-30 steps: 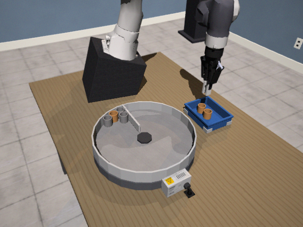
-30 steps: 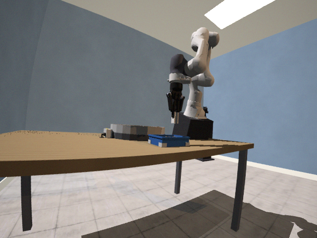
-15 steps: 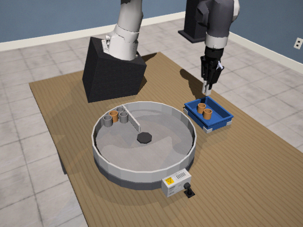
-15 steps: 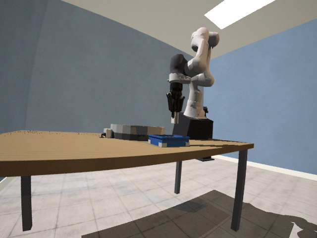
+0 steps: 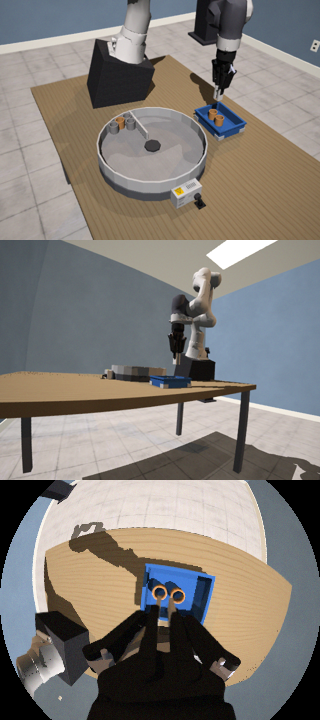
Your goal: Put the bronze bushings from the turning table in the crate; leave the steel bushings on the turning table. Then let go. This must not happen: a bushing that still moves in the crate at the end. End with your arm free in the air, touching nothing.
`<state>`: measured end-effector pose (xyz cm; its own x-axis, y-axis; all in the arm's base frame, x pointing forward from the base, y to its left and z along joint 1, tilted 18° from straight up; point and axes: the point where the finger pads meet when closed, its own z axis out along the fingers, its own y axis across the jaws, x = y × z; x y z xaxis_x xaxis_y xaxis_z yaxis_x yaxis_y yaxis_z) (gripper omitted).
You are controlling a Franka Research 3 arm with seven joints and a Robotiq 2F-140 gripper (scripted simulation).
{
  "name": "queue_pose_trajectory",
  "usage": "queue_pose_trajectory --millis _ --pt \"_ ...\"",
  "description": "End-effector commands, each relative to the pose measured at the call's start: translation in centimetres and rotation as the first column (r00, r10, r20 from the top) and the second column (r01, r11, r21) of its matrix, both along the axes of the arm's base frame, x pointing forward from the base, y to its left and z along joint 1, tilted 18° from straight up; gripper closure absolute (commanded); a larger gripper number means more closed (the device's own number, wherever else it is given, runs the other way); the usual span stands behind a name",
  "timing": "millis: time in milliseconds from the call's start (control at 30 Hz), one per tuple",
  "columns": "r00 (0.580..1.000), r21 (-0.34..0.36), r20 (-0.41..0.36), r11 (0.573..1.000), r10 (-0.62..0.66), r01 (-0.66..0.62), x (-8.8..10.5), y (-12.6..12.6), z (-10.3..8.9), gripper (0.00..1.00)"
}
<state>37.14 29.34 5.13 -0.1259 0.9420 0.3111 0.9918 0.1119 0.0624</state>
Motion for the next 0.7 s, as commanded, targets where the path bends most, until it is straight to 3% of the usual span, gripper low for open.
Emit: queue_pose_trajectory --millis 0,367,667 --pt "1.0 0.0 0.002 1.0 0.007 -0.007 0.0 -0.2 0.0 0.9" --pt "0.997 -0.004 0.025 0.997 0.078 -0.078 -0.1 -1.2 -0.3 0.9" --pt "0.969 -0.017 0.077 0.972 0.235 -0.235 -0.3 -3.4 -1.1 0.9"
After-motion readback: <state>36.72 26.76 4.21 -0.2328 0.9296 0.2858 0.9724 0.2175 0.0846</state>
